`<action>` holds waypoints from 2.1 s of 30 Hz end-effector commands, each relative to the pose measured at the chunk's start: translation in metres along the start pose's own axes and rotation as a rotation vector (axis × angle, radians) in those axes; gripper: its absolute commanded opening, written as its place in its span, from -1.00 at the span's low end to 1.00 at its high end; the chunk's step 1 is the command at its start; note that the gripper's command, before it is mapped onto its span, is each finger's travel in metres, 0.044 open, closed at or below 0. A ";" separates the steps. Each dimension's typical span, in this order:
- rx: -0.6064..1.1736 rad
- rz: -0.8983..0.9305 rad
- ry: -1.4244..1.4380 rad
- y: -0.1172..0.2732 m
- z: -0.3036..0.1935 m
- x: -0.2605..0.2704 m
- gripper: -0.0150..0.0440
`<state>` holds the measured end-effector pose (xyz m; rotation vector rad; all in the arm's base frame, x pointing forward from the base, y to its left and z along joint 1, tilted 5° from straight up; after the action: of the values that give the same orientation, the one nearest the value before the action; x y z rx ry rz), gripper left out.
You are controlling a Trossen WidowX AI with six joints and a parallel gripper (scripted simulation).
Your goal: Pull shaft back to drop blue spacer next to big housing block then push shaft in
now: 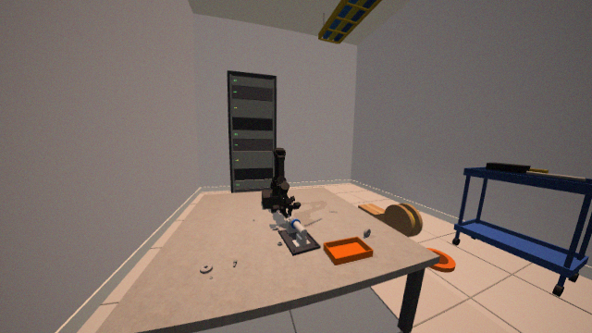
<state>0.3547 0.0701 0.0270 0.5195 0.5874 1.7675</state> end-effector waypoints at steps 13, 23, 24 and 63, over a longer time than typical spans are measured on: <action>0.001 0.002 0.000 0.002 -0.002 0.000 -0.49; 0.001 0.002 0.000 0.002 -0.003 0.000 -0.49; 0.001 0.002 0.000 0.002 -0.003 0.000 -0.49; 0.002 0.002 0.000 0.006 -0.006 0.000 -0.49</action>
<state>0.3478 0.0681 0.0260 0.5221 0.5866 1.7660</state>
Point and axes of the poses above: the point midway between the two fingers, 35 mm back from their tips, its own y axis back along the fingers, its own x axis across the jaws, z = x × y, the point moved 1 cm from there along y, back along the fingers, and after that the axes turned 2 degrees about -y, right-handed, at the moved point
